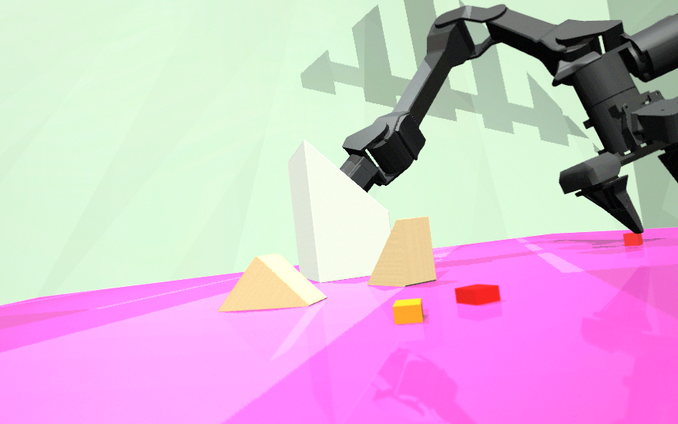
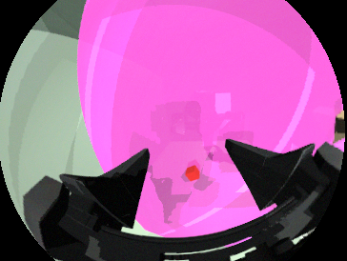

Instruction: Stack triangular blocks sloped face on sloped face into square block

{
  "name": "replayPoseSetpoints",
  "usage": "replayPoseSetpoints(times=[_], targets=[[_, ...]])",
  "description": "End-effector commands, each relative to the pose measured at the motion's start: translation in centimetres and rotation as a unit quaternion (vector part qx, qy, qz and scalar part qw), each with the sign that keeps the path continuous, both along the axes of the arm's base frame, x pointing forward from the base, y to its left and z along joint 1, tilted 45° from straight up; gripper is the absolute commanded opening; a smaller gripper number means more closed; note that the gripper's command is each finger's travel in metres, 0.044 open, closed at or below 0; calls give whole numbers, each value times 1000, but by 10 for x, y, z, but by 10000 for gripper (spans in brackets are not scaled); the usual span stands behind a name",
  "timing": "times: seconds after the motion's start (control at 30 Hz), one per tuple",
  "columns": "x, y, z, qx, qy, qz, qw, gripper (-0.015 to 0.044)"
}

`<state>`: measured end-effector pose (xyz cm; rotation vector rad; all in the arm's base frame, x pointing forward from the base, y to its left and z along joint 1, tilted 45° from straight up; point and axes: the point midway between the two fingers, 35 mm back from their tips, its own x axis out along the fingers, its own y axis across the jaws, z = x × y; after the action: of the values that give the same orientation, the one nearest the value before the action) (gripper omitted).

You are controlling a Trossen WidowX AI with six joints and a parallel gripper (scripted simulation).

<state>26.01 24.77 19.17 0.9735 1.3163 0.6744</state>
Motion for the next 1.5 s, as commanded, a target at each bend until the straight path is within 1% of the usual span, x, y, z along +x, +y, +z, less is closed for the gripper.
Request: replayPoseSetpoints(times=[0.0, 0.13, 0.27, 0.43, 0.57, 0.7, 0.87, 1.03, 1.2, 1.27, 1.47], targets=[[45, -41, -42, -43, 79, -73, 993, 440], [76, -86, -78, -67, 155, -133, 977, 440], [96, -135, -113, -78, 233, -187, 951, 440], [104, -200, -157, -73, 331, -249, 907, 440], [98, -252, -191, -54, 412, -293, 861, 440], [81, -301, -225, -19, 490, -329, 807, 440], [45, -355, -265, 49, 581, -363, 727, 440], [-4, -395, -302, 143, 659, -380, 633, 440], [-60, -418, -334, 261, 712, -374, 534, 440], [-68, -420, -338, 283, 717, -371, 518, 440], [-69, -419, -339, 285, 718, -370, 515, 440]])
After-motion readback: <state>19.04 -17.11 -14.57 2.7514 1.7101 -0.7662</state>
